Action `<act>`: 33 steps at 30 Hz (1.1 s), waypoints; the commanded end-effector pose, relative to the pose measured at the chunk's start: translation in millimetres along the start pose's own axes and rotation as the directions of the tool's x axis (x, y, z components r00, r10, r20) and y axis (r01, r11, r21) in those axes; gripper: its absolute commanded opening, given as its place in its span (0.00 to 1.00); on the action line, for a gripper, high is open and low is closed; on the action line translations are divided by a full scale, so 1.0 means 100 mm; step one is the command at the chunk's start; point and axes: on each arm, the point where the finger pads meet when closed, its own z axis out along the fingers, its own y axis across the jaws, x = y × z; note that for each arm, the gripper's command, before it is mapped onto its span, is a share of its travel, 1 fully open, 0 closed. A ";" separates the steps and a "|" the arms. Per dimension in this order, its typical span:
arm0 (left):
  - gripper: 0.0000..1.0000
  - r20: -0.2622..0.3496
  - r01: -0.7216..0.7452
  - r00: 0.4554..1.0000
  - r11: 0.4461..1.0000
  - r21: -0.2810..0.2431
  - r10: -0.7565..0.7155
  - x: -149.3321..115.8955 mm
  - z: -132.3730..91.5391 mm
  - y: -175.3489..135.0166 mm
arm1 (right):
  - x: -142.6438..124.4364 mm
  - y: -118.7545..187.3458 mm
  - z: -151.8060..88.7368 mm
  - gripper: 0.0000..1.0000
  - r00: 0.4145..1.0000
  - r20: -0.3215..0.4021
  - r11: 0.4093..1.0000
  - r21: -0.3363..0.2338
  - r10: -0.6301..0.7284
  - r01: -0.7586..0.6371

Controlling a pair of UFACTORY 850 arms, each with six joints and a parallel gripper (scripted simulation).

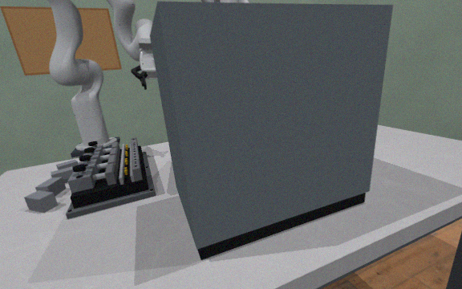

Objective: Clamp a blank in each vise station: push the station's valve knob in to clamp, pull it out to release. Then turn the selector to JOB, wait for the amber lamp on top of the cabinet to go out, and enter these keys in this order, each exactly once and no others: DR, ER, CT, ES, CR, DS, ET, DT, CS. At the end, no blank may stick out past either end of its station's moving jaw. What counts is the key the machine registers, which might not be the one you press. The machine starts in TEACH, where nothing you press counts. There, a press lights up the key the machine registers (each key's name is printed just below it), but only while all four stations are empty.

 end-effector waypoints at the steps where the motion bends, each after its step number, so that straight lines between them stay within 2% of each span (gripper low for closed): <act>1: 1.00 -0.081 0.264 0.961 0.965 -0.008 -0.263 0.29 0.15 -0.16 | 0.01 0.00 0.00 1.00 1.000 -0.001 1.000 0.001 0.001 -0.001; 6: 1.00 -0.151 0.494 0.856 0.868 -0.042 -0.494 0.71 0.37 -0.42 | 0.01 0.00 0.00 1.00 1.000 -0.001 1.000 0.001 0.001 -0.001; 12: 1.00 -0.218 0.730 0.646 0.676 -0.105 -0.732 1.26 0.65 -0.75 | 0.01 0.00 0.00 1.00 1.000 -0.001 1.000 0.001 0.001 -0.001; 14: 1.00 -0.218 0.730 0.646 0.676 -0.105 -0.732 1.26 0.65 -0.75 | 0.01 0.00 0.00 1.00 1.000 -0.001 1.000 0.001 0.001 -0.001; 15: 1.00 -0.243 0.817 0.518 0.558 -0.141 -0.820 1.33 0.69 -0.79 | 0.01 0.00 0.00 1.00 1.000 -0.001 1.000 0.001 0.001 -0.001; 18: 1.00 -0.258 0.875 0.401 0.451 -0.175 -0.879 1.45 0.75 -0.87 | 0.01 0.00 0.00 1.00 1.000 -0.001 1.000 0.001 0.001 -0.001; 23: 1.00 -0.276 0.945 0.143 0.214 -0.247 -0.950 1.52 0.79 -0.91 | 0.01 0.00 0.00 1.00 1.000 -0.001 1.000 0.001 0.001 -0.001; 28: 1.00 -0.283 0.948 -0.120 -0.026 -0.316 -0.952 1.55 0.80 -0.93 | 0.01 0.00 0.00 1.00 1.000 -0.001 1.000 0.001 0.001 -0.001; 29: 1.00 -0.284 0.945 -0.145 -0.049 -0.323 -0.948 1.56 0.80 -0.93 | 0.01 0.00 0.00 1.00 1.000 -0.001 1.000 0.001 0.001 -0.001; 33: 1.00 -0.283 0.944 -0.155 -0.057 -0.326 -0.947 1.57 0.81 -0.94 | 0.01 0.00 0.00 1.00 1.000 -0.001 1.000 0.001 0.001 -0.001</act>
